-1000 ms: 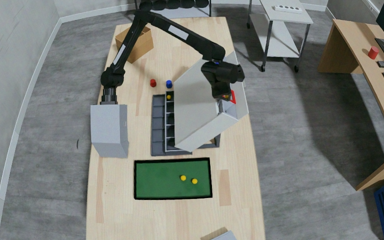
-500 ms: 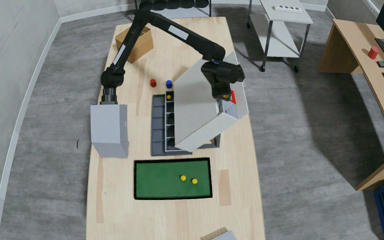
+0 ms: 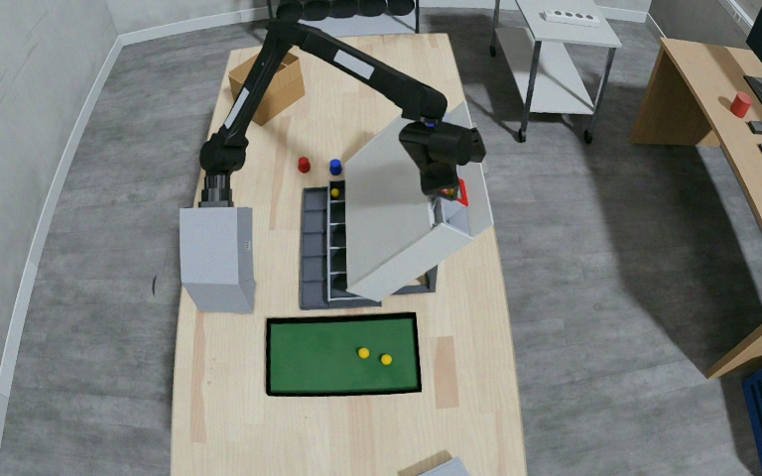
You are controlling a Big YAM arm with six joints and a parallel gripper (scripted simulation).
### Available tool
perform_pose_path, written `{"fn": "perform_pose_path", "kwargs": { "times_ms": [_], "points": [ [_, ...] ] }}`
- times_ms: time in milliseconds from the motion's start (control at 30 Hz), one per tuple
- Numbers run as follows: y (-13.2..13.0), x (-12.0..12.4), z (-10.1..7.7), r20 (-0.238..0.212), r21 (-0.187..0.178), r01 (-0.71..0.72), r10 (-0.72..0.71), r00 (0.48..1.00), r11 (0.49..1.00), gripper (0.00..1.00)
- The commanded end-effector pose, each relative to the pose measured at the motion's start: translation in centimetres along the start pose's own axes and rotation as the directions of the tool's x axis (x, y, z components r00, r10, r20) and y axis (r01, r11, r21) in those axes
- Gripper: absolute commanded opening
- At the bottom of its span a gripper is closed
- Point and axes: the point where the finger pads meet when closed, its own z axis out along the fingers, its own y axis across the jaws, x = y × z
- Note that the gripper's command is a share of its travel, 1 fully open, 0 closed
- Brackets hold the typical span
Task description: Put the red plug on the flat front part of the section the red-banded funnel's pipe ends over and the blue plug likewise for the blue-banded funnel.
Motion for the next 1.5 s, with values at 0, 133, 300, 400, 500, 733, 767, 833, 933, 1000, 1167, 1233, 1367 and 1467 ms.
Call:
{"fn": "perform_pose_path", "kwargs": {
  "times_ms": [0,133,300,400,500,733,767,833,933,1000,1167,1233,1367,1467],
  "points": [
    [0.7,-2.3,-1.0,0.029,0.021,0.051,-0.052,0.998,0.998,0.00],
    [0.8,-2.5,-1.0,0.030,0.020,0.051,-0.052,0.998,0.998,0.00],
    [0.9,-2.7,-1.0,0.030,0.020,0.052,-0.052,0.998,0.998,0.00],
    [1.0,-2.9,-1.0,0.030,0.020,0.052,-0.052,0.998,0.998,0.00],
    [1.0,-3.0,-1.0,0.030,0.019,0.052,-0.053,0.998,0.998,0.00],
    [1.1,-3.3,-1.0,0.030,0.020,0.052,-0.052,0.998,0.998,0.00],
    [1.2,-3.3,-1.0,0.030,0.020,0.052,-0.052,0.998,0.998,0.00],
    [1.2,-3.4,-1.0,0.030,0.020,0.052,-0.052,0.998,0.998,0.00],
    [1.3,-3.6,-1.0,0.030,0.020,0.051,-0.052,0.998,0.998,0.00],
    [1.3,-3.7,-1.0,0.030,0.020,0.051,-0.052,0.998,0.998,0.00],
    [1.2,-3.4,-0.6,0.030,0.020,0.051,-0.052,0.998,0.998,0.00],
    [1.1,-3.0,-0.3,0.030,0.020,0.051,-0.051,0.998,0.999,0.00],
    [0.9,-2.3,0.4,0.030,0.020,0.050,-0.051,0.998,0.999,0.00],
    [0.8,-1.7,1.0,0.029,0.020,0.050,-0.051,0.998,0.999,0.00]
  ]
}}
